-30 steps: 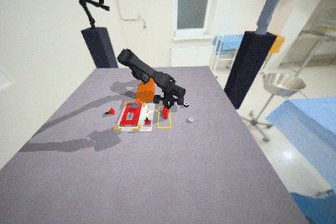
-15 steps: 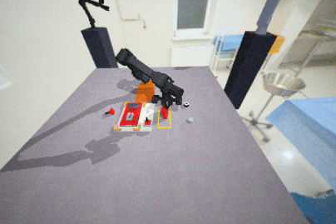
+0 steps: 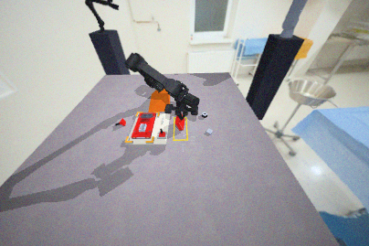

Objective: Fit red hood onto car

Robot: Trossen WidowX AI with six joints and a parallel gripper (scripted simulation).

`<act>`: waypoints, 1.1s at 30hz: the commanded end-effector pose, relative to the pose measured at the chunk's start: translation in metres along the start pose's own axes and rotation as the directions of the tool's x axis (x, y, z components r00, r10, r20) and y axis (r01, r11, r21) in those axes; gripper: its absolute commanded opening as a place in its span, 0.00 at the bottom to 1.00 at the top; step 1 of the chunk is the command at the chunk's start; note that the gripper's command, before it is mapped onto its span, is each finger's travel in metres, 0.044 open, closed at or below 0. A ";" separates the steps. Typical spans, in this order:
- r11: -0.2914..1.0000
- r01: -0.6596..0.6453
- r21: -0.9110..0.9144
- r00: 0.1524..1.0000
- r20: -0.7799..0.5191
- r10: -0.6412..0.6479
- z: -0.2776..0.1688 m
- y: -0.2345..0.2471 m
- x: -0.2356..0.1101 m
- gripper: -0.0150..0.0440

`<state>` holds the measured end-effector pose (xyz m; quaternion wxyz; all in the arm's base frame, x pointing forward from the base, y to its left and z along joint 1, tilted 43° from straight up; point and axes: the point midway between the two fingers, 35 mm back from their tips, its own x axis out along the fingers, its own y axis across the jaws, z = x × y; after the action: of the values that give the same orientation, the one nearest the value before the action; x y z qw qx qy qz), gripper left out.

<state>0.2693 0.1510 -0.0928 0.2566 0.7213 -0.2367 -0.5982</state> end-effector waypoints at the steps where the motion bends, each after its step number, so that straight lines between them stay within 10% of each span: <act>1: 1.000 -0.006 -0.004 1.000 -0.002 0.006 0.000 0.004 0.001 0.25; 33: 1.000 0.006 -0.009 1.000 -0.018 -0.006 -0.001 0.003 -0.078 0.25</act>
<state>0.2567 0.1997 -0.0323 0.2588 0.7266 -0.2308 -0.5931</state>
